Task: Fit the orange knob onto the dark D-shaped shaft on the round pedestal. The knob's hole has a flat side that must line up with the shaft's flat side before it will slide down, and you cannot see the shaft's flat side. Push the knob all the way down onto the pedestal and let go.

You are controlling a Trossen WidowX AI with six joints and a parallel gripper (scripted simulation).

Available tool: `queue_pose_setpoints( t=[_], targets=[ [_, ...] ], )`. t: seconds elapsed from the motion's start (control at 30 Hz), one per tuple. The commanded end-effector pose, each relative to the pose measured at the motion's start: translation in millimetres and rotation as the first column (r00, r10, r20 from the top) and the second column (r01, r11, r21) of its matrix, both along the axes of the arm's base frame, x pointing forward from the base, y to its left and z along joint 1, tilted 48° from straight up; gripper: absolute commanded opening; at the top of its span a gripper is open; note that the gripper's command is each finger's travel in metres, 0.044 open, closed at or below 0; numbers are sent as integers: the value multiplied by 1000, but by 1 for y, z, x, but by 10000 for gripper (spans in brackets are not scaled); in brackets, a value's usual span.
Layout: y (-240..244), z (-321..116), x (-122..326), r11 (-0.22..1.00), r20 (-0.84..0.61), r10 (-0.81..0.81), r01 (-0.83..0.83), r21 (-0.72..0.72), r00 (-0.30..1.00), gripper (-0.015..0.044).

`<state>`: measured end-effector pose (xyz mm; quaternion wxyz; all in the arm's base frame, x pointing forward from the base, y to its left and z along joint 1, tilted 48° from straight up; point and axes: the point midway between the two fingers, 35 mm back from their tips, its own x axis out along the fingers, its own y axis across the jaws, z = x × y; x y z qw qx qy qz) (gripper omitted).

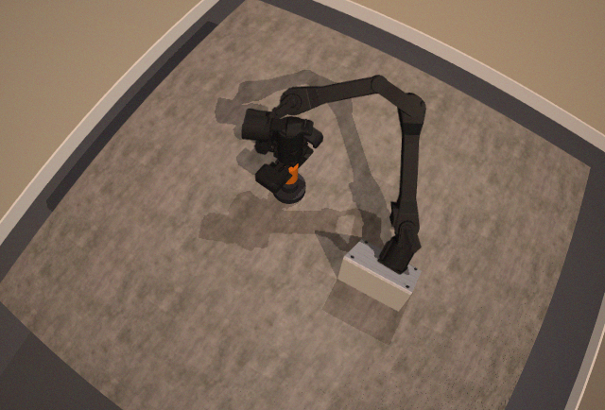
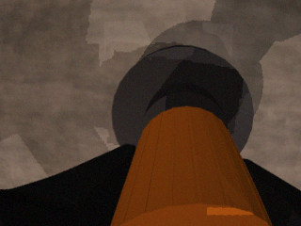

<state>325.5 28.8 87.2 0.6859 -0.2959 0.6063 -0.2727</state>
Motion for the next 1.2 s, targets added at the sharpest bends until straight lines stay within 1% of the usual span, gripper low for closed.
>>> queue_pose_setpoints(
  t=[0.0, 0.4, 0.6, 0.67, 1.17],
  targets=[
    [-1, 0, 0, 1000, -2, 4, -4, -3, 1000, 0],
    [3, 3, -1, 1000, -9, 9, -9, -4, 1000, 0],
    [2, 2, 0, 992, -136, 123, -126, -16, 983, 0],
    [1, 1, 0, 989, -157, 140, -145, -16, 978, 0],
    [-1, 0, -1, 989, -157, 140, -145, -16, 978, 0]
  ],
)
